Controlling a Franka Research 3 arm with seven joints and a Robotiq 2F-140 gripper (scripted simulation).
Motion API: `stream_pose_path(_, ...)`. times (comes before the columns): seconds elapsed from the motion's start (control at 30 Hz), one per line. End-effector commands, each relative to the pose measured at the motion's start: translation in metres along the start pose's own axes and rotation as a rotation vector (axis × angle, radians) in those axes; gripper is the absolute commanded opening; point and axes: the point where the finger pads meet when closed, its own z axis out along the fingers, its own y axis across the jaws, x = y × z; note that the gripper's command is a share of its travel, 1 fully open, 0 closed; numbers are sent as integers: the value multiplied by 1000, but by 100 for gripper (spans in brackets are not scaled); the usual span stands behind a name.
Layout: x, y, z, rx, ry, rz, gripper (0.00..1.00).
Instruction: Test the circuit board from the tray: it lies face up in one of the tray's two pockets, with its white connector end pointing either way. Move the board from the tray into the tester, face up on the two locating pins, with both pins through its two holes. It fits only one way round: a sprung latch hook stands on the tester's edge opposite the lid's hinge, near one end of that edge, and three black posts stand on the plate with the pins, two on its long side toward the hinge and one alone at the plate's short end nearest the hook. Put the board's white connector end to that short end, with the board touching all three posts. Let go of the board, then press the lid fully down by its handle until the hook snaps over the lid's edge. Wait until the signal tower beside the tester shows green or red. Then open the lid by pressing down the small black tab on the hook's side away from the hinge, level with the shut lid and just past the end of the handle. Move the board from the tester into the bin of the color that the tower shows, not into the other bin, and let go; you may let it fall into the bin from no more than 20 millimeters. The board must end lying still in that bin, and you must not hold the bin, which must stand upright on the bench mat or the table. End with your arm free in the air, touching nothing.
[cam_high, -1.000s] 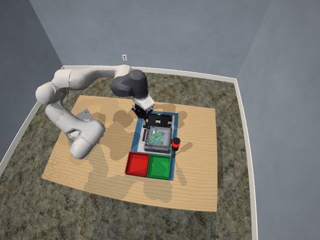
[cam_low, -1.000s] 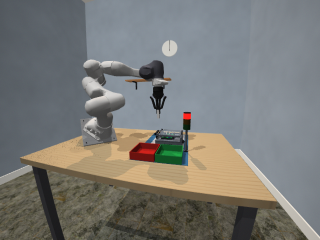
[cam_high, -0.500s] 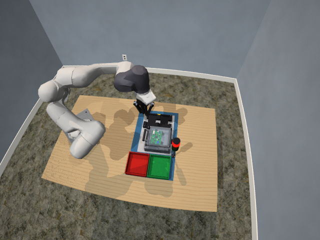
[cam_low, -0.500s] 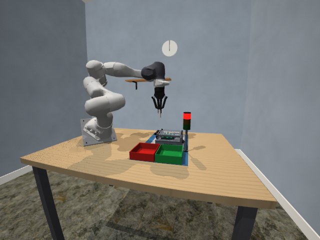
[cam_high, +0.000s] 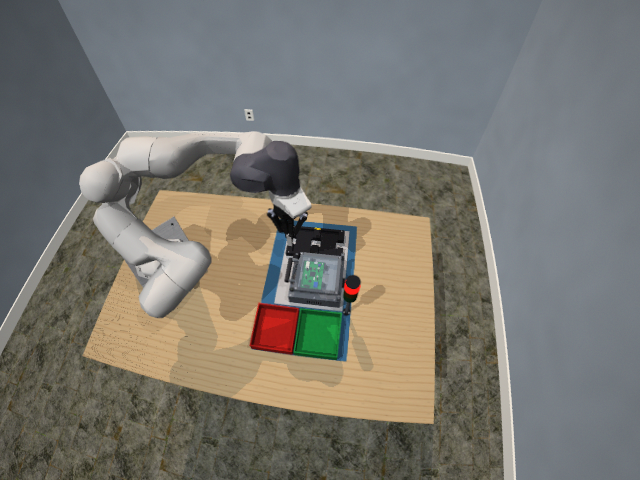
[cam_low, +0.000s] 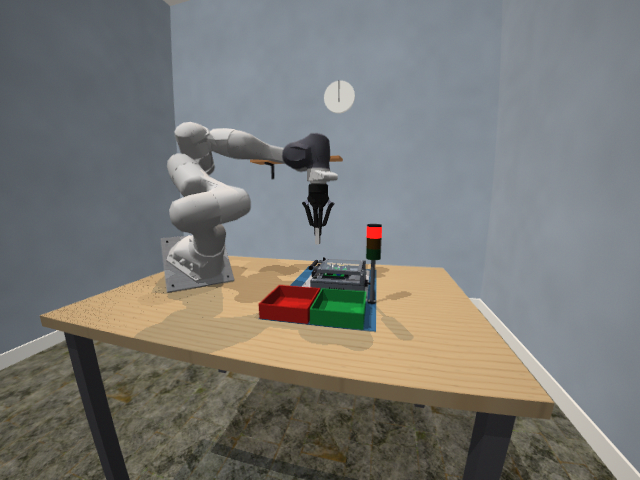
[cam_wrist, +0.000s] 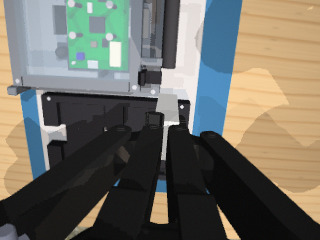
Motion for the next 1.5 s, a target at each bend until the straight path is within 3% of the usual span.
stream_pose_path(0.0, -2, -5, 15, 15, -7, -1, 0)
stream_pose_path(0.3, -2, -6, 35, 15, -7, -1, 0)
stream_pose_path(1.2, -2, -6, 37, 15, -7, -1, 0)
stream_pose_path(1.47, -2, -6, 51, 15, -7, -1, 0)
